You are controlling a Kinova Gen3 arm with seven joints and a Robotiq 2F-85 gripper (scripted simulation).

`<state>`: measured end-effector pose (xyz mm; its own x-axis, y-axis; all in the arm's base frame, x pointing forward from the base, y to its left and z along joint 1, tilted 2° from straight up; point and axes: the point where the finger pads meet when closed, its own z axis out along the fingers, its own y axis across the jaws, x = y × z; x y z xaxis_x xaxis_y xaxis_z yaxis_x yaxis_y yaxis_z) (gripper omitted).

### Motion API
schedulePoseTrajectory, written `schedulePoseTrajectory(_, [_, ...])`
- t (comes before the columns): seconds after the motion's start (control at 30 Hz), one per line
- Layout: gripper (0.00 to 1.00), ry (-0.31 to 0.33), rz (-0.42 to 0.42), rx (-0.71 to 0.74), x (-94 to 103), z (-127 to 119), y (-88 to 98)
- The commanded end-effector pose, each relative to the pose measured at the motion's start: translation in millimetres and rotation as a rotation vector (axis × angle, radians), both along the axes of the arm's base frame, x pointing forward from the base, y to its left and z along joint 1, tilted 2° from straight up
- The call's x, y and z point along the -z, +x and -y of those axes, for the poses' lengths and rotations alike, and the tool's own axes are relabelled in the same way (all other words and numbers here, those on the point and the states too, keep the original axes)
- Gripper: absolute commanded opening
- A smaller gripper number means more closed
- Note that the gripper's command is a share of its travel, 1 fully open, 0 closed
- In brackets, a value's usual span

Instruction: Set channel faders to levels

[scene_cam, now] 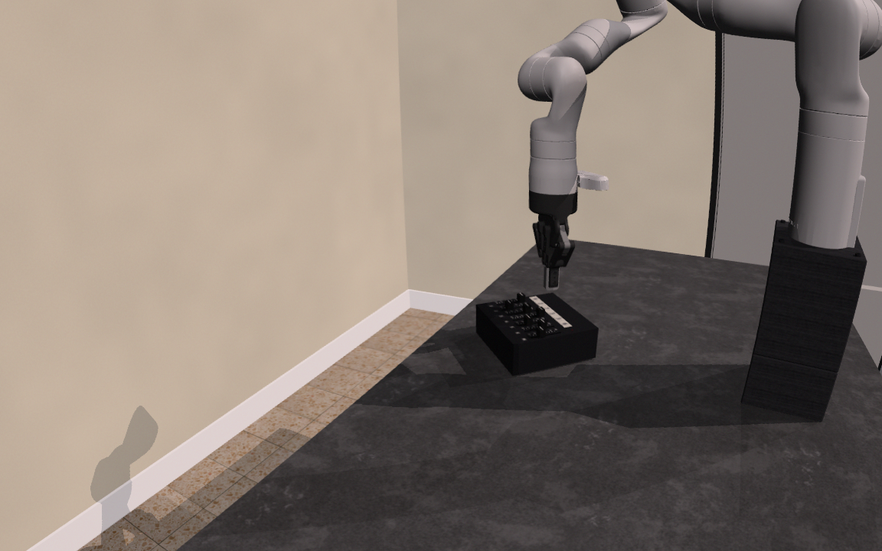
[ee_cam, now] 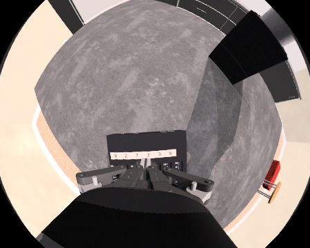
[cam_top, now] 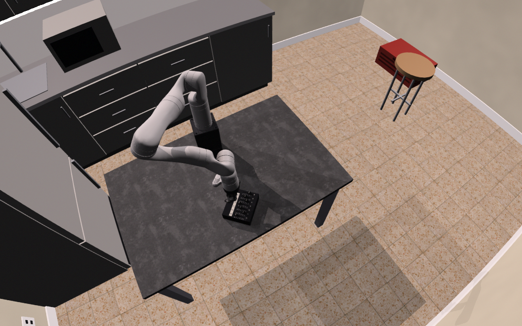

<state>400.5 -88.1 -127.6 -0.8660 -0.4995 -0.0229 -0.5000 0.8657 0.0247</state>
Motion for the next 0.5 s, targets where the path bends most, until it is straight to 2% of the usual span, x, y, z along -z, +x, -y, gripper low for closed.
schedulePoseTrajectory(0.0, [0.00, -0.001, 0.002, -0.025, -0.8, 0.7, -0.2])
schedulePoseTrajectory(0.47, [0.00, -0.001, 0.005, -0.114, -0.7, 1.1, -1.8])
